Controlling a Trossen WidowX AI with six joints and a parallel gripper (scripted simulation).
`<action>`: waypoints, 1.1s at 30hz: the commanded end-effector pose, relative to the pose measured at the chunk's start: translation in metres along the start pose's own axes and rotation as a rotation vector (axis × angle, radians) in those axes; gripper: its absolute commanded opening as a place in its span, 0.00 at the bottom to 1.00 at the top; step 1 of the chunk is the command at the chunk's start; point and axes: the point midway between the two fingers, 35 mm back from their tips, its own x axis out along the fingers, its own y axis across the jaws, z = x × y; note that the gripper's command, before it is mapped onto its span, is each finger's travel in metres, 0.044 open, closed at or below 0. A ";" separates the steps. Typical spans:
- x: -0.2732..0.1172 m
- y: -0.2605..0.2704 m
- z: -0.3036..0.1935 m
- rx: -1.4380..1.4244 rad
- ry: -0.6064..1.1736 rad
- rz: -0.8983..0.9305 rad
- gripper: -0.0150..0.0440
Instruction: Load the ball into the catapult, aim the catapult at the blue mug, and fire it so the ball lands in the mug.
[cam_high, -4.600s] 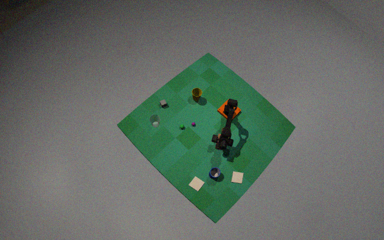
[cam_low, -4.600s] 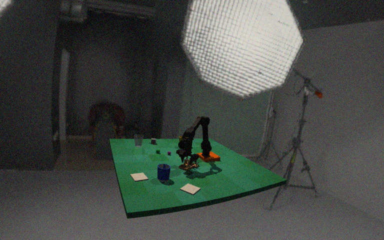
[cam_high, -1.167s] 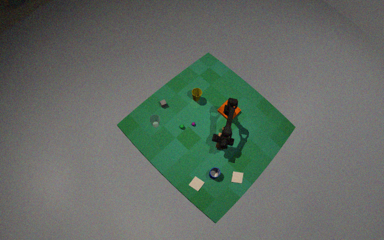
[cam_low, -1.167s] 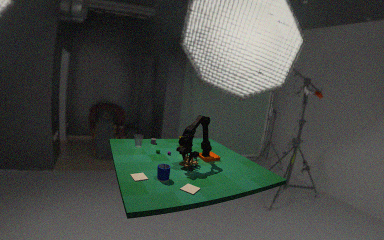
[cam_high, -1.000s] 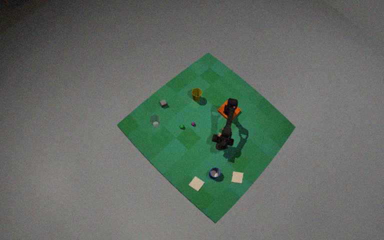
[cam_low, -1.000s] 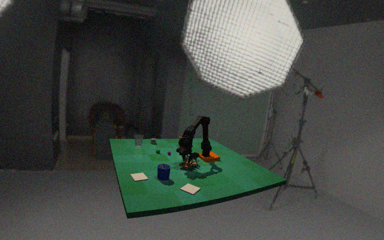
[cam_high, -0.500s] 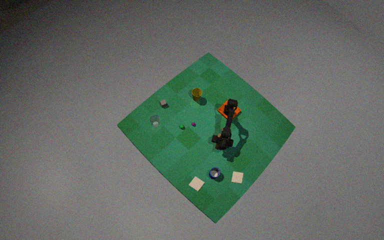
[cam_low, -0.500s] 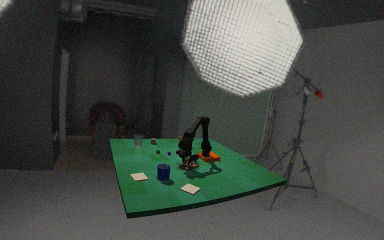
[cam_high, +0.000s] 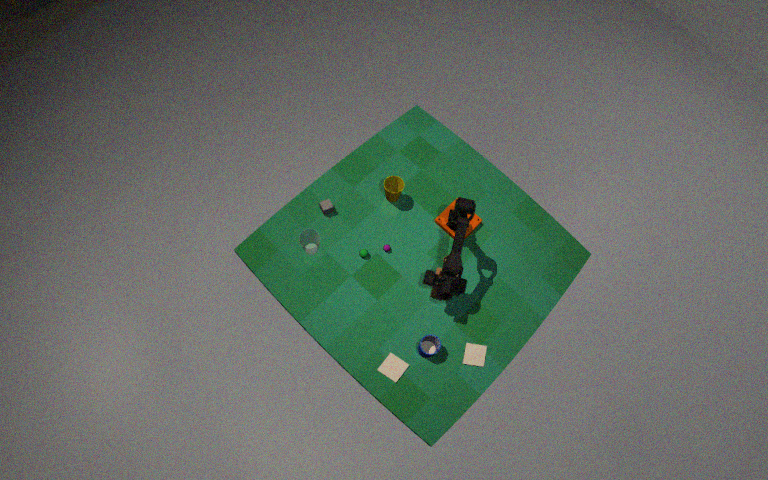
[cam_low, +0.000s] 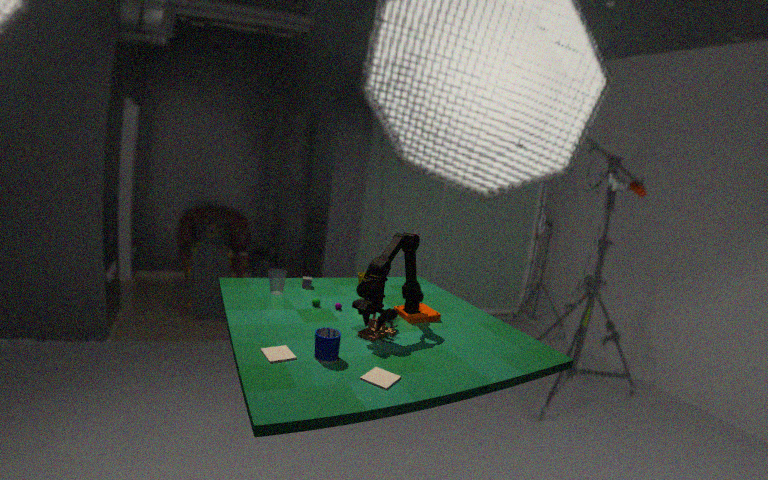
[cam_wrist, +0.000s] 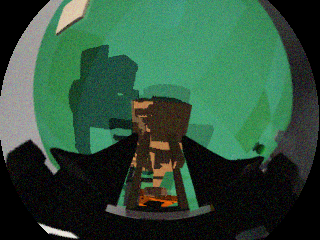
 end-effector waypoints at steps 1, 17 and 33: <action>-0.003 0.000 0.001 0.000 -0.001 0.000 0.88; -0.093 0.000 0.000 -0.004 -0.004 0.001 1.00; -0.042 0.000 -0.001 -0.004 -0.005 0.001 1.00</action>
